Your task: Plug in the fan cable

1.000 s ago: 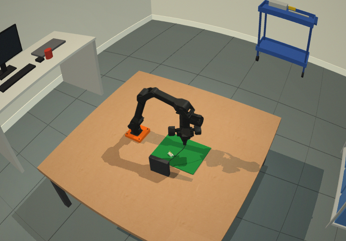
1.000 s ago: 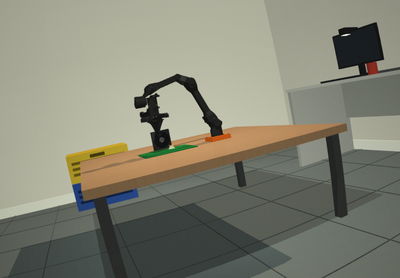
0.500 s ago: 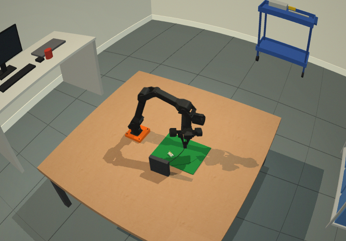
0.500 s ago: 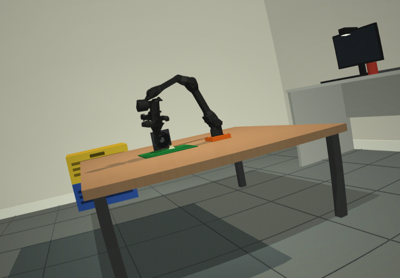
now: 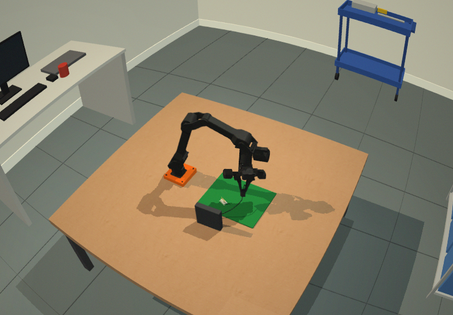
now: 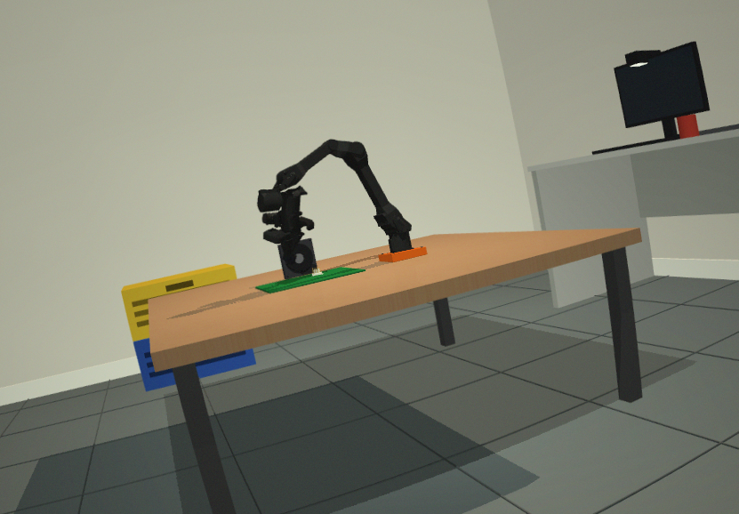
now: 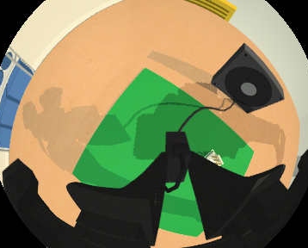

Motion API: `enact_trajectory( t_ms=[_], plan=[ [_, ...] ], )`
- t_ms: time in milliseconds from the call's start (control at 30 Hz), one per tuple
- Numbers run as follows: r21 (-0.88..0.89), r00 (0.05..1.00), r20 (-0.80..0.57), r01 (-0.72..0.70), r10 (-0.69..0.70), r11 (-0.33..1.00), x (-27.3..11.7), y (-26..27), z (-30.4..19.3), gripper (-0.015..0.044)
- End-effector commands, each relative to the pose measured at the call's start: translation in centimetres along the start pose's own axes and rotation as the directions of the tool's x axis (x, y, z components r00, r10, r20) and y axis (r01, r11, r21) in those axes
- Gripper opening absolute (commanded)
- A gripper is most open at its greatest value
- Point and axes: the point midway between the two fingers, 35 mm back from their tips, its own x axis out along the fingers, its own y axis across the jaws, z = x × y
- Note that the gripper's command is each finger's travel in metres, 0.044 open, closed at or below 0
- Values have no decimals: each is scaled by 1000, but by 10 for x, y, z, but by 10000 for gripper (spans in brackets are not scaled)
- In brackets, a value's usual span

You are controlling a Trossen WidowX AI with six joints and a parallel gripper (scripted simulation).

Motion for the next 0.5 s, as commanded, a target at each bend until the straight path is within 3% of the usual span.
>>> enact_trajectory(
  t_ms=[0, 467],
  plan=[
    [4, 999, 52, 9, -9, 1000, 3, 0, -1, 0],
    [9, 970, 240, 22, -24, 1000, 7, 3, -5, 0]
  ],
)
